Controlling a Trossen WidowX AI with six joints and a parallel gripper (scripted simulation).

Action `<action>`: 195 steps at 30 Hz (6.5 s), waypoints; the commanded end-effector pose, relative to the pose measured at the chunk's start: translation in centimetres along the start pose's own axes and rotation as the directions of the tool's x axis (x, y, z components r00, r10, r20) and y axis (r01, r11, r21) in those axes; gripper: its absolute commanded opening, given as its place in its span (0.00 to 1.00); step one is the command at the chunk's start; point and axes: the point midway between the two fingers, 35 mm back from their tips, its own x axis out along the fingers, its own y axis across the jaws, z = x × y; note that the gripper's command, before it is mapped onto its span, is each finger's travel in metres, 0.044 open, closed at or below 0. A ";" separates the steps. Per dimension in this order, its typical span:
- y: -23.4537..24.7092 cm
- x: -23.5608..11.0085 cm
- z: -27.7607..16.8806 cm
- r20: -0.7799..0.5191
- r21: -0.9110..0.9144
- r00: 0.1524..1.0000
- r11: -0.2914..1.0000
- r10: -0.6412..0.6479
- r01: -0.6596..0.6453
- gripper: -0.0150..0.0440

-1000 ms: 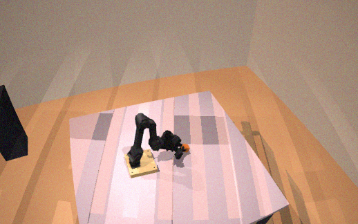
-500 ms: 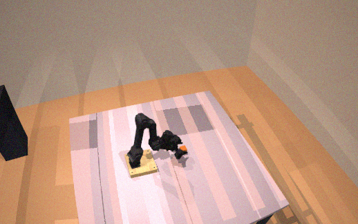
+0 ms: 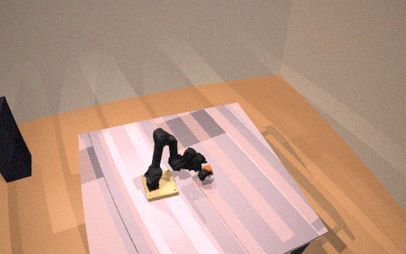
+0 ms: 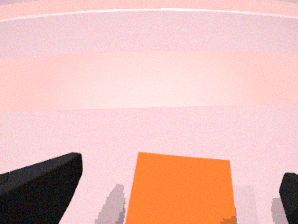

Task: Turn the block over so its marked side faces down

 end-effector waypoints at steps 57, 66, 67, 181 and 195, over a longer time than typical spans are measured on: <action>0.1 -2.7 8.8 -0.870 -0.003 0.492 1.000 -0.004 0.003 1.00; 0.0 -1.0 5.8 -0.873 -0.003 0.487 1.000 -0.004 0.003 1.00; 0.0 -1.0 5.8 -0.873 -0.003 0.487 1.000 -0.004 0.003 1.00; 0.2 1.3 2.4 -0.433 -0.006 0.902 1.000 -0.003 0.001 0.25; 0.3 2.5 0.9 -0.237 -0.009 0.972 1.000 -0.002 0.000 0.25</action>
